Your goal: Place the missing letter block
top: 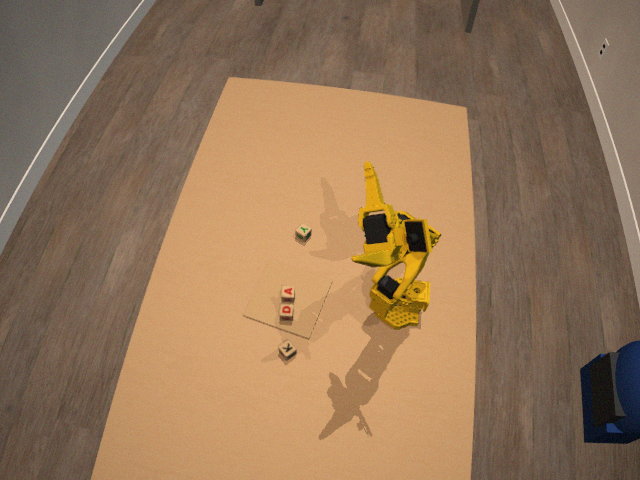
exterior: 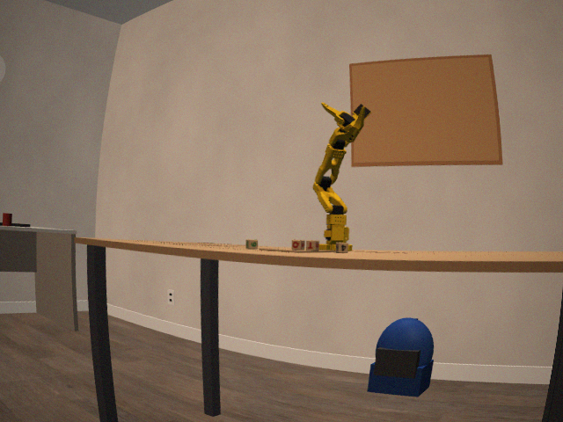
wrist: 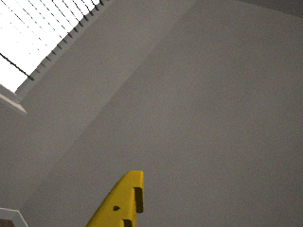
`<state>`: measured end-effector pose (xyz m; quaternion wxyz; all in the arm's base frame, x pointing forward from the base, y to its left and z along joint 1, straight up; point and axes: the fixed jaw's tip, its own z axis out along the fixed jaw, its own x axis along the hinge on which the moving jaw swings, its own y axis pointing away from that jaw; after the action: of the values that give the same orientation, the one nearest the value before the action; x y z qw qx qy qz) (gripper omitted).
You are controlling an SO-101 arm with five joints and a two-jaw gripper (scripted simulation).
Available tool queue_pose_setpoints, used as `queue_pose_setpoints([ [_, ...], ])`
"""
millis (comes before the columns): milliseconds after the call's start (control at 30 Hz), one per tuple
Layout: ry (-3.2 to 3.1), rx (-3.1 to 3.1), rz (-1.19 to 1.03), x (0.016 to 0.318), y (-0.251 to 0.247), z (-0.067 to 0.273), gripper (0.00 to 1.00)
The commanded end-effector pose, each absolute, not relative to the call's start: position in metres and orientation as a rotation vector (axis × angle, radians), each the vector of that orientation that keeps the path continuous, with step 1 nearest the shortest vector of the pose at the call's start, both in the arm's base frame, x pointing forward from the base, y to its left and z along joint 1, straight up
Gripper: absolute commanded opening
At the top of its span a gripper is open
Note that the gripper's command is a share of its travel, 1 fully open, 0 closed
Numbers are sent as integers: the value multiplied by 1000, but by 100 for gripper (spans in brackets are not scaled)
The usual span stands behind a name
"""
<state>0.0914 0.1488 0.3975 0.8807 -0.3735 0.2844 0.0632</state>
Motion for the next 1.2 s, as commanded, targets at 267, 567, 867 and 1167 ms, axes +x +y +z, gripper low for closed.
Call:
queue_pose_setpoints([
  [267,653,-781,122,100,146,393,100],
  [567,730,-810,110,110,147,382,100],
  [867,810,-834,99,120,147,370,100],
  [1167,874,-849,91,128,146,361,100],
])
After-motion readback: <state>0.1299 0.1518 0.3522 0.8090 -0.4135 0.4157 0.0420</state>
